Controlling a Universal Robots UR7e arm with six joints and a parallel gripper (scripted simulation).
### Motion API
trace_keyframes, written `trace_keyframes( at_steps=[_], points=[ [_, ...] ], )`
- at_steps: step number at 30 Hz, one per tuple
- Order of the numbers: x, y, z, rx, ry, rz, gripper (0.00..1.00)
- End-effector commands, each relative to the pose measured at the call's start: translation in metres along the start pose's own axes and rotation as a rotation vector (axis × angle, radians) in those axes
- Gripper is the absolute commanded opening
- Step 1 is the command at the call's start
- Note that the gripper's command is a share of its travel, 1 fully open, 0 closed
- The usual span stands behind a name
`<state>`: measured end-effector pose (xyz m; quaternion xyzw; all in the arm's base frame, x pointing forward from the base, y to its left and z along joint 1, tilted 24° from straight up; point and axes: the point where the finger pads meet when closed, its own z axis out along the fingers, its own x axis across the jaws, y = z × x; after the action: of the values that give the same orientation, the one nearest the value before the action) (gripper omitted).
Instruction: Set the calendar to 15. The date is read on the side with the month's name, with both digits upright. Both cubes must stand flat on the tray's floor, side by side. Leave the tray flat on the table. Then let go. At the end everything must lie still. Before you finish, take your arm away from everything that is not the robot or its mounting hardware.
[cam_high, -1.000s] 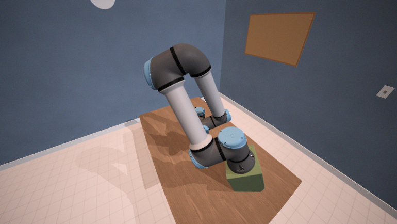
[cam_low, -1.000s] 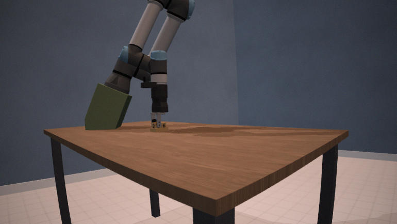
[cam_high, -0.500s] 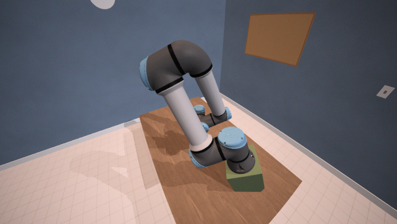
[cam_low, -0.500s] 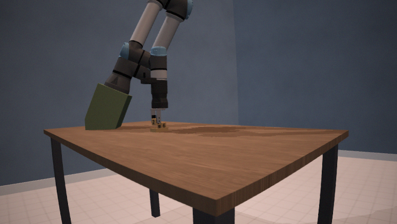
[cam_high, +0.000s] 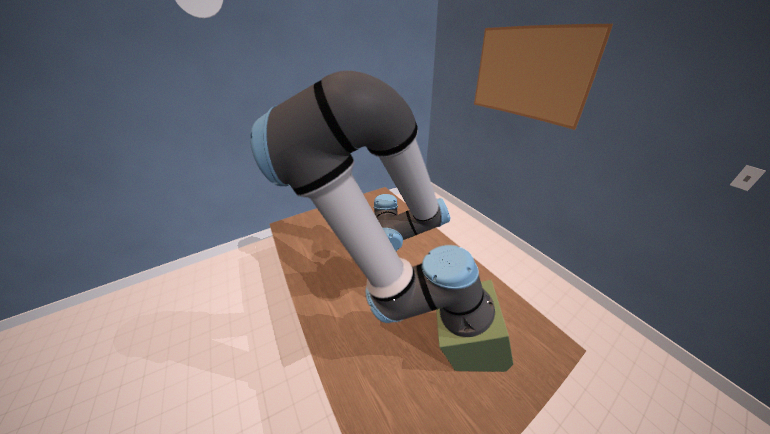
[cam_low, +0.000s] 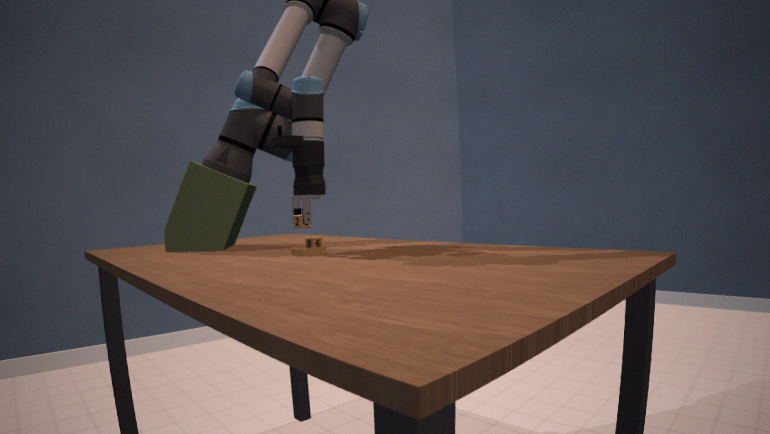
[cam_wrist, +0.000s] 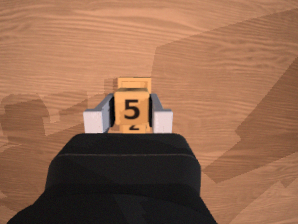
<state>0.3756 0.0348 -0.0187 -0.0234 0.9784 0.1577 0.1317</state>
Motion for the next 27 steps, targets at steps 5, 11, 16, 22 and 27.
trace_keyframes(
  at_steps=[5, 11, 16, 22, 27],
  points=[
    [0.0, 0.0, -0.017, 0.001, -0.001, 0.0, 0.57],
    [0.0, 0.0, -0.031, 0.001, -0.001, 0.0, 0.57],
    [0.0, 0.0, -0.04, 0.001, -0.001, 0.0, 0.57],
    [0.0, 0.0, -0.044, 0.001, -0.001, 0.0, 0.57],
    [0.0, 0.0, -0.046, 0.001, -0.001, 0.0, 0.57]
  ],
)
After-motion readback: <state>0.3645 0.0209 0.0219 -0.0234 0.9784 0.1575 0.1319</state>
